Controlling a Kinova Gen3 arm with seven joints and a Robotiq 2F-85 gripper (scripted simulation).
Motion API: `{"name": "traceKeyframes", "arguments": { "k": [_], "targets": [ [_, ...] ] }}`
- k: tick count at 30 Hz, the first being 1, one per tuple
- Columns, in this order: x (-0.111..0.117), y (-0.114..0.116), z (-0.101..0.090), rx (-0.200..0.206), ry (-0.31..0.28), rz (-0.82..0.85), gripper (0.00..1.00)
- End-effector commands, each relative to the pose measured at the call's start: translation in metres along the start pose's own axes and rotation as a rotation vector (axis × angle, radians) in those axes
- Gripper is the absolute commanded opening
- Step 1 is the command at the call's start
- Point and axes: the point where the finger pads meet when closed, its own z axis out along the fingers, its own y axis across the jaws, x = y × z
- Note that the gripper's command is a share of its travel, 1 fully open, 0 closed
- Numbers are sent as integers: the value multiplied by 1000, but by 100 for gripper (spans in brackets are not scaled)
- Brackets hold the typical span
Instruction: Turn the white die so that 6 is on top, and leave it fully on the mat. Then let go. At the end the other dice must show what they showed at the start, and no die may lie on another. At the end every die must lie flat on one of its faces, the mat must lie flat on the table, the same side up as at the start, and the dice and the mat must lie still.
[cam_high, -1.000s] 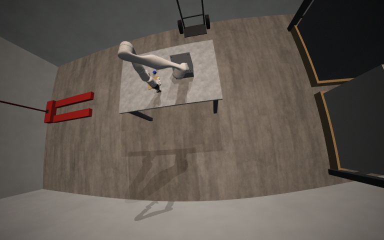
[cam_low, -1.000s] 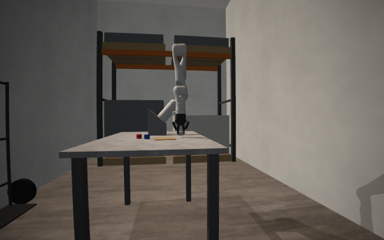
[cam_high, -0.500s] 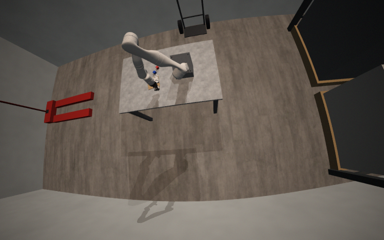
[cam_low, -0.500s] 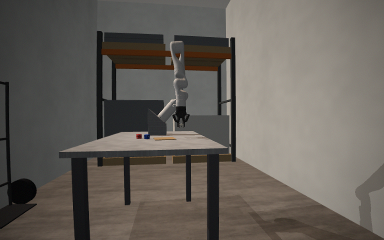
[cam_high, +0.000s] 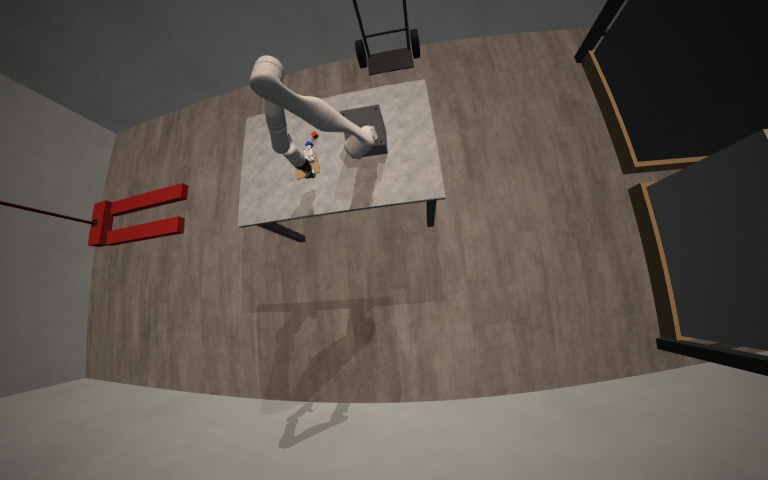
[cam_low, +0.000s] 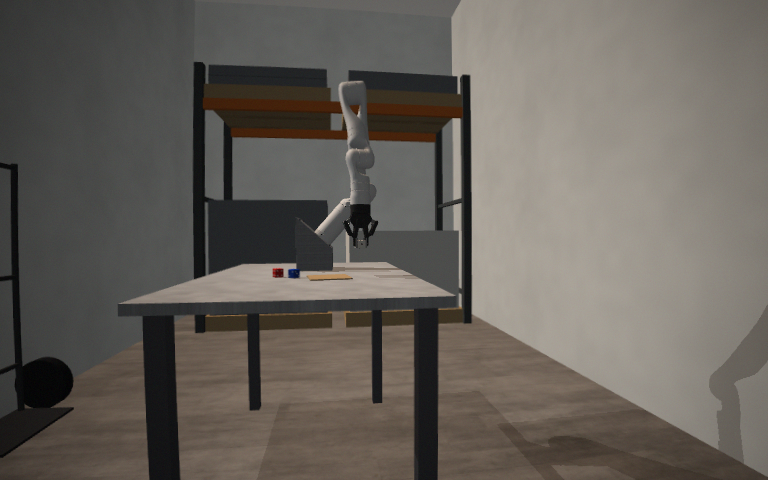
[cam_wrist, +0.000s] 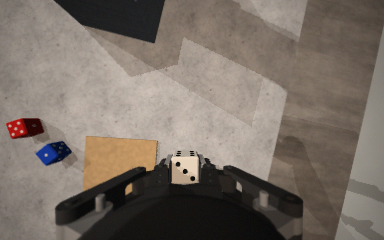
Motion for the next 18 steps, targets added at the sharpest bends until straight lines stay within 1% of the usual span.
{"name": "traceKeyframes", "arguments": {
  "k": [1,13,18],
  "targets": [
    [-1,-1,-1,2,-4,3,26],
    [-2,-4,-1,2,-2,37,26],
    [-5,-14,0,4,7,176,26]
  ]
}}
